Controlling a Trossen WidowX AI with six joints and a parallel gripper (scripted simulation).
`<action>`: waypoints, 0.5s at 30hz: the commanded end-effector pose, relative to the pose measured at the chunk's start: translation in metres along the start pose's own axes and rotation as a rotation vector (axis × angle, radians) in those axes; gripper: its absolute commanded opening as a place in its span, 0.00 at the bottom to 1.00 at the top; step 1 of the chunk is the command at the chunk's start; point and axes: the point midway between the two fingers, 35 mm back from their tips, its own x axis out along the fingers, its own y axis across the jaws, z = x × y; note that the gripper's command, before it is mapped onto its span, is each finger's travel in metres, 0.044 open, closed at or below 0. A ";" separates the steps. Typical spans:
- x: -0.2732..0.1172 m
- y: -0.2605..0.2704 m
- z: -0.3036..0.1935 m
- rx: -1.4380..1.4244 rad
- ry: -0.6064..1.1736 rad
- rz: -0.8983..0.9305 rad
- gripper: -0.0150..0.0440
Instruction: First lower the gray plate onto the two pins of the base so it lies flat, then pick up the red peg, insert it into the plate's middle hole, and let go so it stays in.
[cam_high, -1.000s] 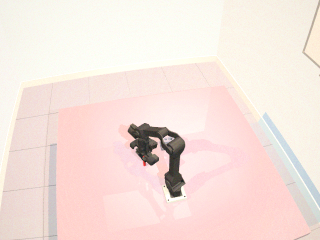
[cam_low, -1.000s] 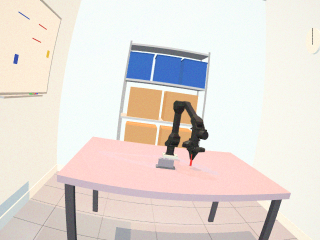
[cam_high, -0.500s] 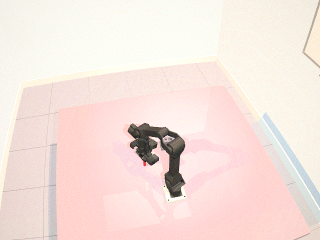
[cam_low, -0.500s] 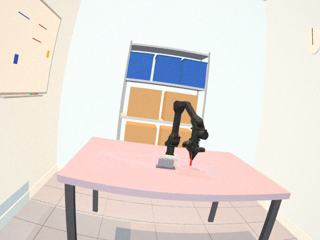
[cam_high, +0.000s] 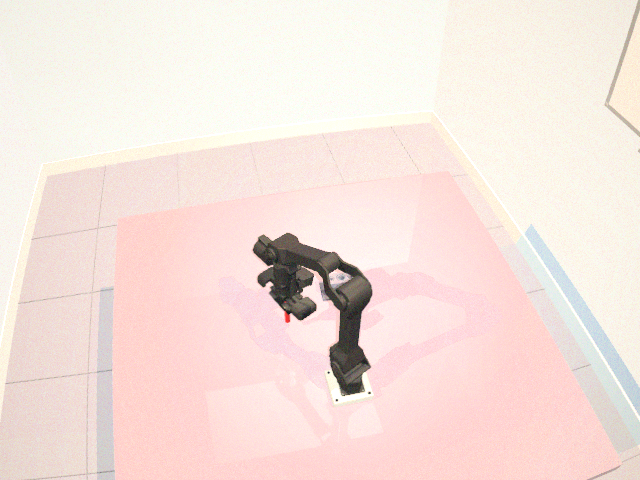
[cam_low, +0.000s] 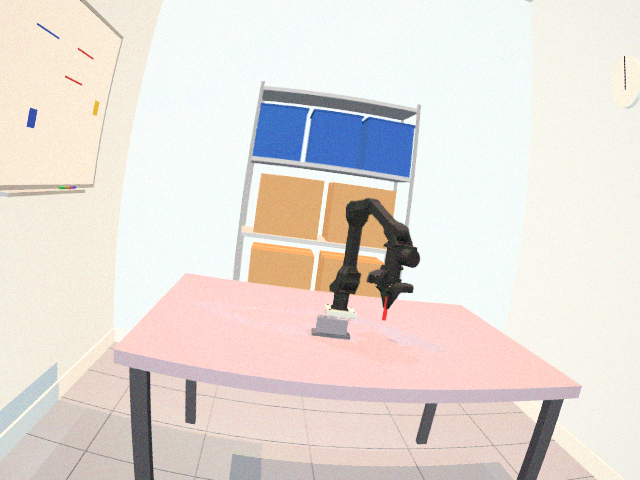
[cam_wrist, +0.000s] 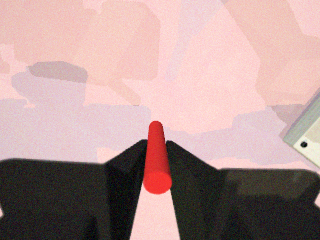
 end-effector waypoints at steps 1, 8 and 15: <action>-0.014 0.001 0.000 0.002 0.003 0.005 0.25; -0.037 0.003 0.000 0.002 0.003 0.005 0.25; -0.030 0.005 0.008 0.003 -0.001 0.006 0.25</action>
